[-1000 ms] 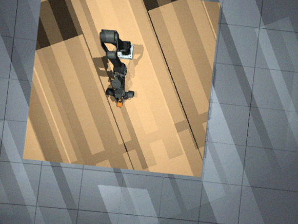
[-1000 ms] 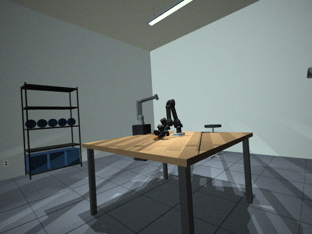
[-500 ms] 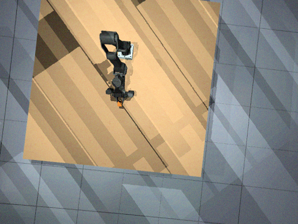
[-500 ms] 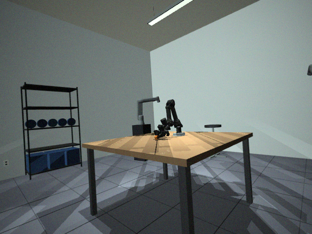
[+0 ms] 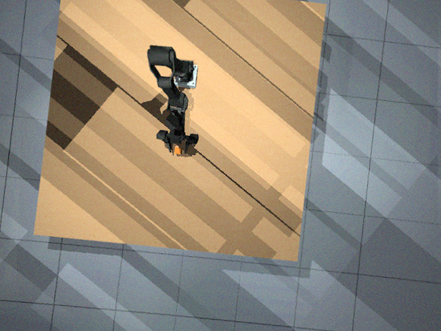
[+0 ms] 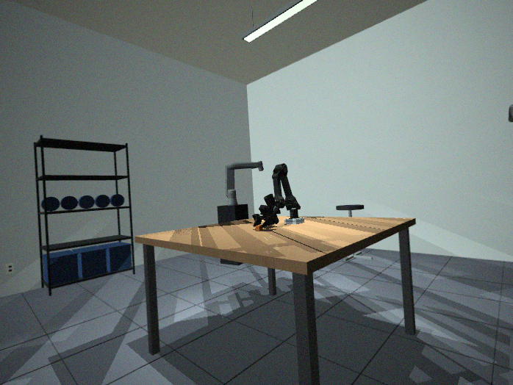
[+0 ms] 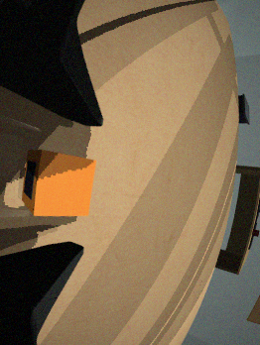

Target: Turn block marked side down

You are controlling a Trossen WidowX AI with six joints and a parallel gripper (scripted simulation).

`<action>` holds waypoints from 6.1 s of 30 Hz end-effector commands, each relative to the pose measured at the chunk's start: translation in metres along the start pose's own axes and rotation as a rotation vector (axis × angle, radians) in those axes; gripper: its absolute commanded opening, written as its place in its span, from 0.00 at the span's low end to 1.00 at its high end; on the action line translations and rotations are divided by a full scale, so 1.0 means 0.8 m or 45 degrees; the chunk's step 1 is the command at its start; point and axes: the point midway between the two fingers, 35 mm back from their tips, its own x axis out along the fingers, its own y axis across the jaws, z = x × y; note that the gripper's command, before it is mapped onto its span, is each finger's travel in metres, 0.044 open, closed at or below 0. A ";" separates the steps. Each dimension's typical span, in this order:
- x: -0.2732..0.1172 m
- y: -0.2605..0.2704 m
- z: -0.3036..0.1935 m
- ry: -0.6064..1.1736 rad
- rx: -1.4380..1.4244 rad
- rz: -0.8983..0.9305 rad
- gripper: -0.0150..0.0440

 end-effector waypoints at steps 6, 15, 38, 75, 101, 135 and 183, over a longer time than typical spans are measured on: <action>0.000 0.000 0.000 -0.002 -0.004 0.004 1.00; 0.000 0.000 0.000 -0.002 -0.004 0.004 1.00; 0.008 0.002 0.007 0.112 -0.001 0.006 1.00; -0.045 0.000 0.086 0.914 -0.005 0.004 1.00; -0.011 0.000 0.075 1.350 -0.004 0.001 1.00; 0.018 0.000 0.022 1.351 -0.004 0.001 0.82; 0.008 0.000 0.048 1.096 -0.003 0.004 0.25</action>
